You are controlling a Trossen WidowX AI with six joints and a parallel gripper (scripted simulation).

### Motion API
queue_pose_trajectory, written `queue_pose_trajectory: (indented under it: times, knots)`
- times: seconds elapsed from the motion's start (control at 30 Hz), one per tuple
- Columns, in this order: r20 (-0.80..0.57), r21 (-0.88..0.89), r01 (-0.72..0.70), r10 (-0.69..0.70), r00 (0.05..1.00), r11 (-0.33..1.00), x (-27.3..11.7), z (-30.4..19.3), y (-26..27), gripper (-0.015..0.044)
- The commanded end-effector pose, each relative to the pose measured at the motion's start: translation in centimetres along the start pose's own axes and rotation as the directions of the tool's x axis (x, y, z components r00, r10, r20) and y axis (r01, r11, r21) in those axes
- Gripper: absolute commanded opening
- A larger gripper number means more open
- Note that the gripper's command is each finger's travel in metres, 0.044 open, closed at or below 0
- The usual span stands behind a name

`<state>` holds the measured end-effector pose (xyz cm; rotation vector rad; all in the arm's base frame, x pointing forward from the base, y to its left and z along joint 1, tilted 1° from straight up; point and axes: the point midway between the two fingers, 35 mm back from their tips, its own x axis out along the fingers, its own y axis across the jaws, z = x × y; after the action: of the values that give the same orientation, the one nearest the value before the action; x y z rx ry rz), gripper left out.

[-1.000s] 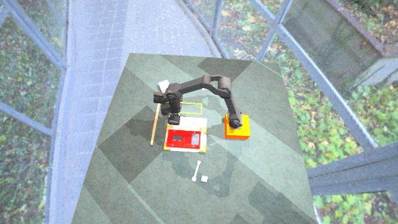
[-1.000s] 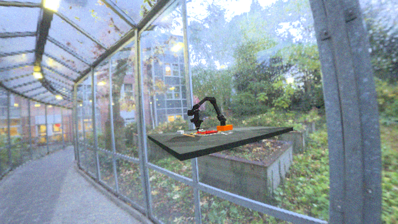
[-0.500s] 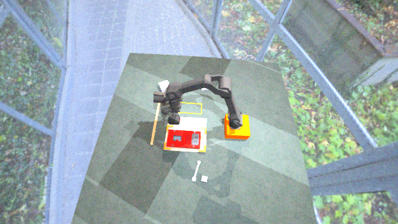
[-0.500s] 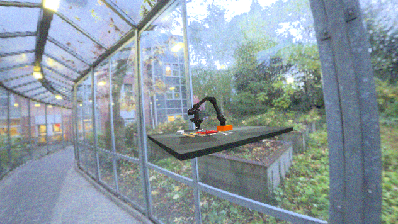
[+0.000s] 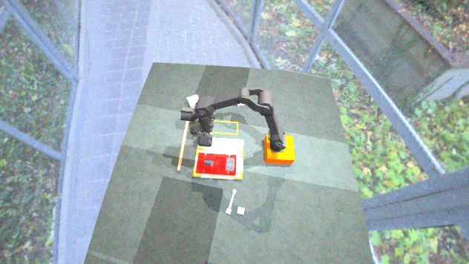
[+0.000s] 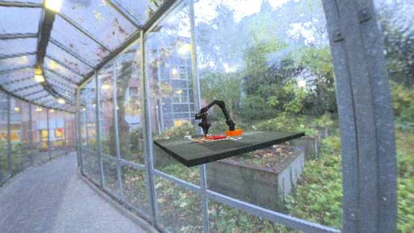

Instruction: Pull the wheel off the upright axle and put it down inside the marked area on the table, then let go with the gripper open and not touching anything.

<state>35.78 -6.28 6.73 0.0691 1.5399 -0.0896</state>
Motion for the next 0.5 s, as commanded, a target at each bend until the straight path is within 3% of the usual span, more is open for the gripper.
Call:
queue_pose_trajectory:
  times: [0.0,0.13,0.47]
  knots:
    - [0.015,-0.002,0.005,-0.005,1.000,1.000,-1.5,0.2,0.0,0.0000]
    - [0.015,-0.002,0.005,-0.005,1.000,1.000,-3.4,-0.2,0.1,0.0000]
    - [0.004,-0.004,0.002,-0.002,1.000,1.000,-2.8,-1.0,-1.8,0.0000]
